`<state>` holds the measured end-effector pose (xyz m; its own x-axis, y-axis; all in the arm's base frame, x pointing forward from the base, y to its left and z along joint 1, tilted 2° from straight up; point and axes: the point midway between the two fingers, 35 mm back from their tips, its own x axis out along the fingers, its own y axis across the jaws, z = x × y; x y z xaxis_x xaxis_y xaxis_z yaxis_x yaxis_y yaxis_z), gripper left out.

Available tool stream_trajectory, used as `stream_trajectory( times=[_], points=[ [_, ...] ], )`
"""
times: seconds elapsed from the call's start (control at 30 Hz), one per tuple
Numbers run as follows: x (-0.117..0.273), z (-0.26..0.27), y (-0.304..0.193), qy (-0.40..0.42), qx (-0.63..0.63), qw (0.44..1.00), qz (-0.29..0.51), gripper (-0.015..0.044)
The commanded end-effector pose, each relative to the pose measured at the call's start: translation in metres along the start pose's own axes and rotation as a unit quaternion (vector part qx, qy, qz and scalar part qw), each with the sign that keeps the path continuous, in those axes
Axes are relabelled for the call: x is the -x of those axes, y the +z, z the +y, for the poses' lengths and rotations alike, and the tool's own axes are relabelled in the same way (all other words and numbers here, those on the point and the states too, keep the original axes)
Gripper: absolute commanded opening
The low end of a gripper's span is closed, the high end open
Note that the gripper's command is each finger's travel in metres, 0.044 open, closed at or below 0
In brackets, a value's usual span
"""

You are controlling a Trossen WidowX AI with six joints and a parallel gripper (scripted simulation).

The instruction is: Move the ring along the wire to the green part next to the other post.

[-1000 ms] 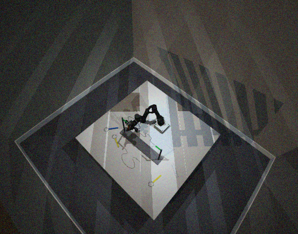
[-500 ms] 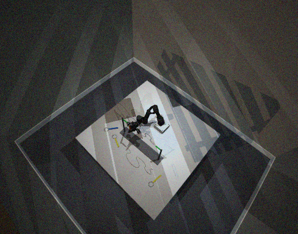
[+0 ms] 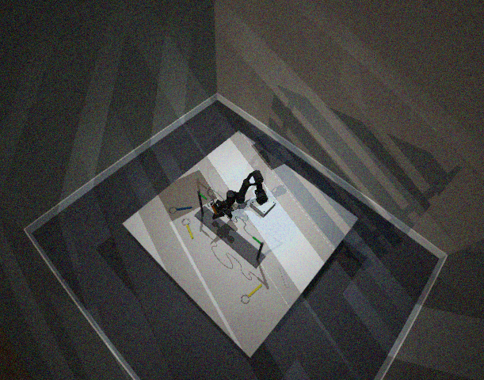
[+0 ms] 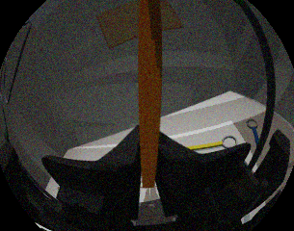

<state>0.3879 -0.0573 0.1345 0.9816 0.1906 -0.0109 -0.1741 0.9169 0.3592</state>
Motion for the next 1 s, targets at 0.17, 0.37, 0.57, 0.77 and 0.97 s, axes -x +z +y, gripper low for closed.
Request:
stream_trajectory(
  times=[0.17,0.37,0.57,0.77,0.97],
  points=[
    [0.008,0.022,0.002,0.001,-0.071,0.997,0.029,-0.015],
    [0.015,0.038,0.006,0.007,-0.119,0.991,0.063,-0.015],
    [0.024,0.055,0.013,0.018,-0.174,0.979,0.101,-0.015],
    [0.036,0.074,0.024,0.035,-0.239,0.959,0.145,-0.015],
    [0.049,0.092,0.039,0.058,-0.303,0.933,0.188,-0.015]
  ],
)
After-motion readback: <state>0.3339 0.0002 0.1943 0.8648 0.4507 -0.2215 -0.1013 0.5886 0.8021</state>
